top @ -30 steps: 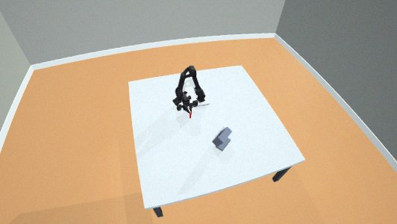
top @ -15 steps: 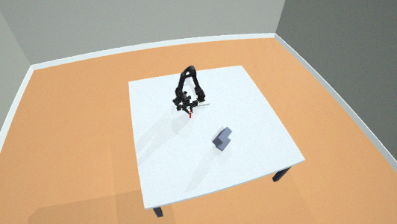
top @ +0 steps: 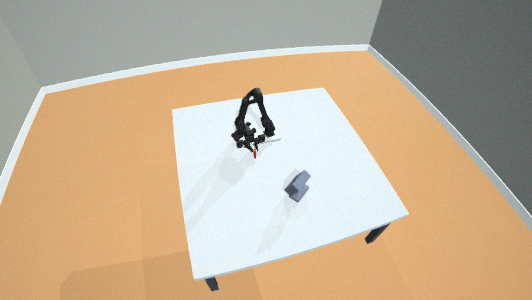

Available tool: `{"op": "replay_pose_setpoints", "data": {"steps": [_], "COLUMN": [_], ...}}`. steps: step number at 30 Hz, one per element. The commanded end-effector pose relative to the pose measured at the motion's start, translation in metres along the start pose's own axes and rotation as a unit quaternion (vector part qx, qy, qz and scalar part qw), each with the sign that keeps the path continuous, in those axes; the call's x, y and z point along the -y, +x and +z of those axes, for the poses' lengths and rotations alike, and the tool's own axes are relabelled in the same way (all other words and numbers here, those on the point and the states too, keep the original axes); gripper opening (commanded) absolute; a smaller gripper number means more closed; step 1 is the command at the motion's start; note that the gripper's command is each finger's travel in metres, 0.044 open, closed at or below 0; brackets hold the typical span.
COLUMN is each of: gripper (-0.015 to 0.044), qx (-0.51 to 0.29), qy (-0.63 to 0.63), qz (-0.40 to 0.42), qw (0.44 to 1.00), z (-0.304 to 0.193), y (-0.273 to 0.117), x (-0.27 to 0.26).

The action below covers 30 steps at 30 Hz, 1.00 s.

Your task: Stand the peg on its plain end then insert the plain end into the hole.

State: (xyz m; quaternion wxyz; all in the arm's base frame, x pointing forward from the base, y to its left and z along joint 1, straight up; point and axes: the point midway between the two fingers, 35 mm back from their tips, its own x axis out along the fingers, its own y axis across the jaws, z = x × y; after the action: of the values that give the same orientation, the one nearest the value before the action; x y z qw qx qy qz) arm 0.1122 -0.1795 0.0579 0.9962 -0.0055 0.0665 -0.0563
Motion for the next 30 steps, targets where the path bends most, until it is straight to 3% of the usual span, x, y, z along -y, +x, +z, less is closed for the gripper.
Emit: {"op": "replay_pose_setpoints", "data": {"steps": [1,4,16,24,30], "gripper": [0.0130,0.0130,0.0440,0.0440,0.0440], "qx": [0.000,0.000,0.000,-0.001,-0.005], "qy": [0.001,0.001,0.001,0.003,0.023], "qz": [0.000,0.000,0.000,0.000,-0.009], "qw": [1.000,1.000,1.000,1.000,1.000], "z": [0.000,0.000,0.000,0.007,0.082], "y": [0.000,0.000,0.000,-0.001,-0.013], "x": [0.000,0.000,0.000,0.004,0.019]}}
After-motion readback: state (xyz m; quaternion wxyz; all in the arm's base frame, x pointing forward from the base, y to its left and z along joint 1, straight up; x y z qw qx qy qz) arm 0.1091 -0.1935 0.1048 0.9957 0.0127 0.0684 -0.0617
